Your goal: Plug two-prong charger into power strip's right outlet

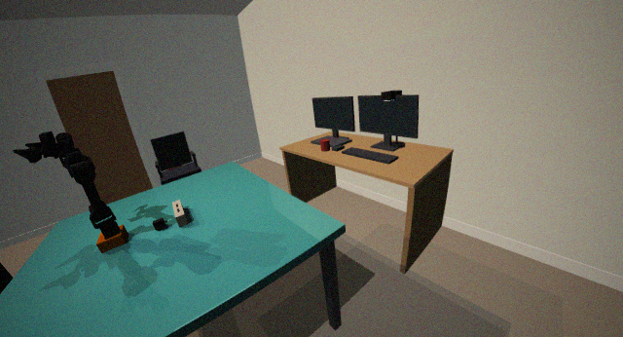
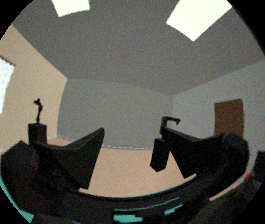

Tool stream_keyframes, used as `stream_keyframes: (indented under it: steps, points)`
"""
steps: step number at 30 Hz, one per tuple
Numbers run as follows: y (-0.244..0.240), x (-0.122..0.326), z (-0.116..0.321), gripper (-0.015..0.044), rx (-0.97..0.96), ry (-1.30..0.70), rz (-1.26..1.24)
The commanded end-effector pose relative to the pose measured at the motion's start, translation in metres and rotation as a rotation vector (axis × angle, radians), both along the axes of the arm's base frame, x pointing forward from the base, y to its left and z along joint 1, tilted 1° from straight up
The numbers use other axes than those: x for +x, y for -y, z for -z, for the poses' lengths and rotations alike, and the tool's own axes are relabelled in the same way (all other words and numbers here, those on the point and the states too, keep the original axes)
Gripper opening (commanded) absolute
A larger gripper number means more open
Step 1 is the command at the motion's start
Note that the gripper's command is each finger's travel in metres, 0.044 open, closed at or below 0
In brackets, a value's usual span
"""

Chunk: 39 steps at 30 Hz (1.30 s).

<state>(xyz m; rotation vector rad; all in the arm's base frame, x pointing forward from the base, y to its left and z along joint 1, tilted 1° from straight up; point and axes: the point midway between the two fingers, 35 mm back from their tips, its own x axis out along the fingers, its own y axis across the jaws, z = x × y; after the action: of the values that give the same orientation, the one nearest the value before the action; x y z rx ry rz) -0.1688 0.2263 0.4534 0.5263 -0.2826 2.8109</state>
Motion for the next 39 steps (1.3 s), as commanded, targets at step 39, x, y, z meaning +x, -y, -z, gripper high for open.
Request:
stream_keyframes:
  steps: [39]
  points:
    - [-0.111,0.167,0.06,0.044,-0.405,-0.118,0.672]
